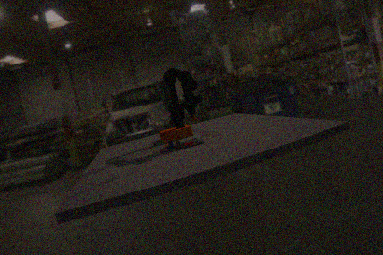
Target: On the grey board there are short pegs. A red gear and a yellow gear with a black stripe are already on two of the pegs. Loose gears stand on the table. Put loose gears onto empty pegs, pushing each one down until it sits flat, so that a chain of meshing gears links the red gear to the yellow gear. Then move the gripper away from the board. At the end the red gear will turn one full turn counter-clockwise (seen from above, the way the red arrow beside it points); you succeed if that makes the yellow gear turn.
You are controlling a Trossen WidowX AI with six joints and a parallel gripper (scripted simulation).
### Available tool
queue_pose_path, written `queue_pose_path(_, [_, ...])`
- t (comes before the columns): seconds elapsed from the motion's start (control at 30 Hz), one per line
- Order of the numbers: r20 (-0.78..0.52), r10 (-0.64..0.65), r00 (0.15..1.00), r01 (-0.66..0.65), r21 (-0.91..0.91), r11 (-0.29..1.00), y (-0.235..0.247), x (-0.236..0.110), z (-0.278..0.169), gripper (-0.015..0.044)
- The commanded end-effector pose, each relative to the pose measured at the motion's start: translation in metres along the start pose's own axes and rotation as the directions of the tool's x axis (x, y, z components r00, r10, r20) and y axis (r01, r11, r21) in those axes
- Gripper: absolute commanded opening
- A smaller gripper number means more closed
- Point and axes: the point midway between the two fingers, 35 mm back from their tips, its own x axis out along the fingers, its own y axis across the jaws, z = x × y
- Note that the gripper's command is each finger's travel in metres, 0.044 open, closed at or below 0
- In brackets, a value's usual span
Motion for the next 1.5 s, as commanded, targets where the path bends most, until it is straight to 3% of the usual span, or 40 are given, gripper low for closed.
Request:
queue_pose_path(0.0, [0.001, -0.007, 1.0, 0.007, -0.002, 1.0, -0.011, 0.003, -0.002, 0.0])
queue_pose_path(1.47, [-0.011, -0.009, 1.0, 0.009, 0.006, 1.0, -0.098, 0.038, -0.052, 0.0])
